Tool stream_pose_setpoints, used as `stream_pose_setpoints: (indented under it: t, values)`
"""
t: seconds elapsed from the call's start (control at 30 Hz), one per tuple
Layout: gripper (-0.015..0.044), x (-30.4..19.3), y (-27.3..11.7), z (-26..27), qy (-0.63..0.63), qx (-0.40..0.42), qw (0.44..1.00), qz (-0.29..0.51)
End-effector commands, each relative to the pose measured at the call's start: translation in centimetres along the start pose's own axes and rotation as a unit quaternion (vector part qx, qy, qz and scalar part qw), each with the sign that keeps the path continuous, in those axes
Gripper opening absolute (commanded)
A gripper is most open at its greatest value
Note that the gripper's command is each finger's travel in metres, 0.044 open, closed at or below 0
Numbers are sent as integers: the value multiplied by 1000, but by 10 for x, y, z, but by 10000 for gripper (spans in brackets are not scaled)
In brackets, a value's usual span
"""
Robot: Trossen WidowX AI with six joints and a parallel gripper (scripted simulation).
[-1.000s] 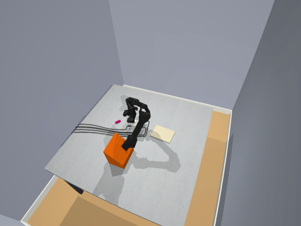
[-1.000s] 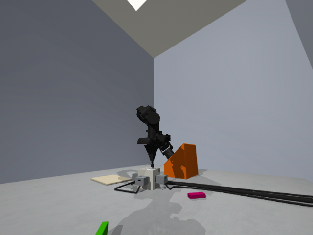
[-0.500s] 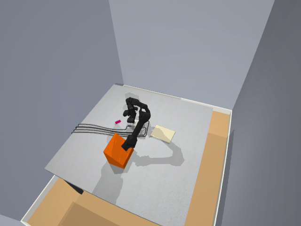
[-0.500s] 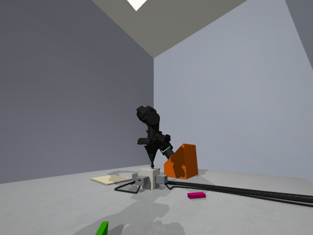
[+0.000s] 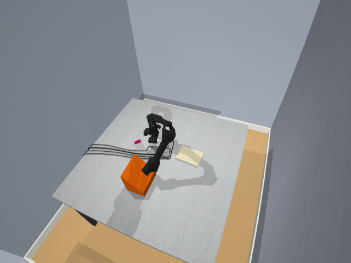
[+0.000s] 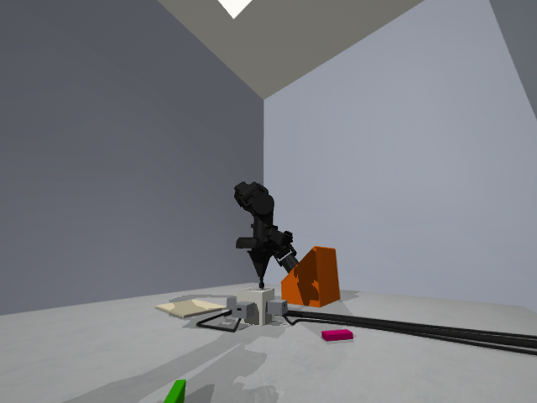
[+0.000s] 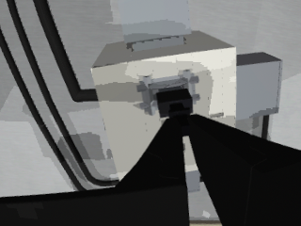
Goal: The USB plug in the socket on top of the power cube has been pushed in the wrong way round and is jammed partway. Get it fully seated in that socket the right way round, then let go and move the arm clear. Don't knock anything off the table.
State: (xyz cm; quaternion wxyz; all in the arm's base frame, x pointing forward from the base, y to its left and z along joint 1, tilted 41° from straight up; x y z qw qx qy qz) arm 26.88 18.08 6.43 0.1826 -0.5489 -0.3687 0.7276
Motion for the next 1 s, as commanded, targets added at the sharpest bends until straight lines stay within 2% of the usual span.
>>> stream_pose_setpoints:
  t: [0.0,0.97]
  values:
    - [0,1,3,0,-4,2,1000,3]
    - [0,1,6,0,-4,2,1000,3]
Point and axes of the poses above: the point midway between the two fingers, 35 mm back from their tips, its own y axis out along the fingers, its own z axis across the jaws, x = y × z, the point moved 10 cm from there along -y, back along the fingers, and after that the axes turned 2 degrees about -y, right-handed, at the moved point
